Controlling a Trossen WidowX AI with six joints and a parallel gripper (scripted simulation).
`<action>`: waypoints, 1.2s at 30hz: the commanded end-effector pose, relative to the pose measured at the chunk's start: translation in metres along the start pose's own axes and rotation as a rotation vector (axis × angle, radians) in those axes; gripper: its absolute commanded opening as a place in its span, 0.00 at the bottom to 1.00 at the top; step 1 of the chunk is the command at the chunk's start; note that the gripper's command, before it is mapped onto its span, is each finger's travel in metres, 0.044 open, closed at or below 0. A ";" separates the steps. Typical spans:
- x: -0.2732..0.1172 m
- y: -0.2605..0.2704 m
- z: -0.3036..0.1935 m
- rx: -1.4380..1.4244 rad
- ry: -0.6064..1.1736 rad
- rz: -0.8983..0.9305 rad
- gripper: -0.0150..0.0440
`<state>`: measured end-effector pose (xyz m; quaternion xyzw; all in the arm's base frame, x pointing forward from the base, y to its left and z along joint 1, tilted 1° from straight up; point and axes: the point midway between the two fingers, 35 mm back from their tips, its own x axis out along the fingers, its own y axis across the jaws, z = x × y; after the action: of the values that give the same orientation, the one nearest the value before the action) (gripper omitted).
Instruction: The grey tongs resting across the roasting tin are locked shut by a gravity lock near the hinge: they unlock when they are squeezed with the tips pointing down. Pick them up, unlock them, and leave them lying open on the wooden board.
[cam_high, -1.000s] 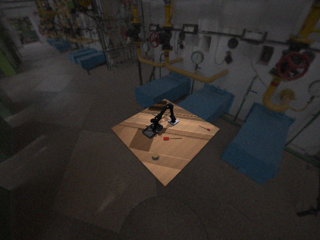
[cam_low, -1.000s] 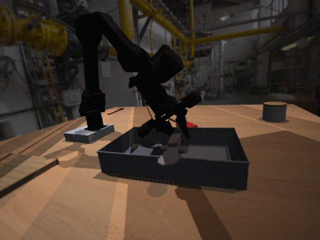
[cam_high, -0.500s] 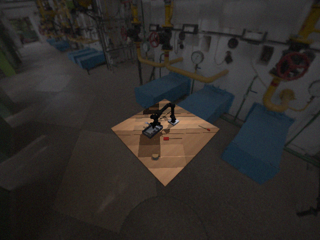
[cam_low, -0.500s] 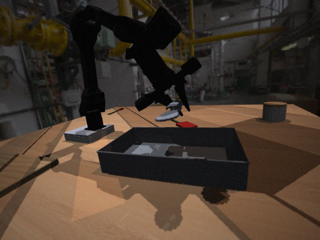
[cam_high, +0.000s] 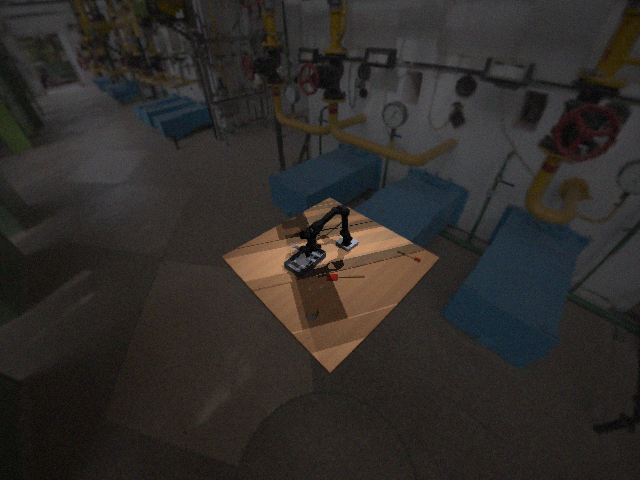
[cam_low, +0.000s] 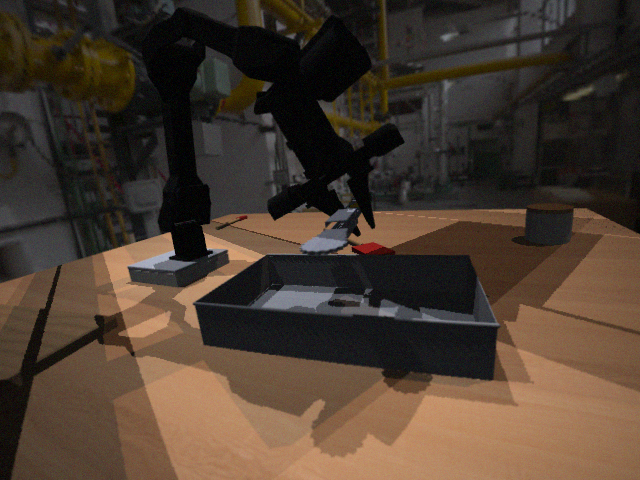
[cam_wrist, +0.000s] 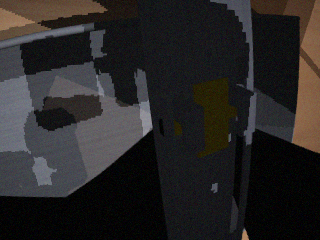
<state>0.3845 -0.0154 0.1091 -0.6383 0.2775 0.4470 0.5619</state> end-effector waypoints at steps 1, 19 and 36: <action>-0.001 -0.003 0.000 0.035 0.008 0.048 0.00; -0.001 0.003 0.003 0.175 0.042 0.323 0.00; -0.005 0.006 0.005 0.228 0.075 0.451 0.00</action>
<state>0.3745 -0.0120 0.1088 -0.5085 0.4784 0.5068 0.5057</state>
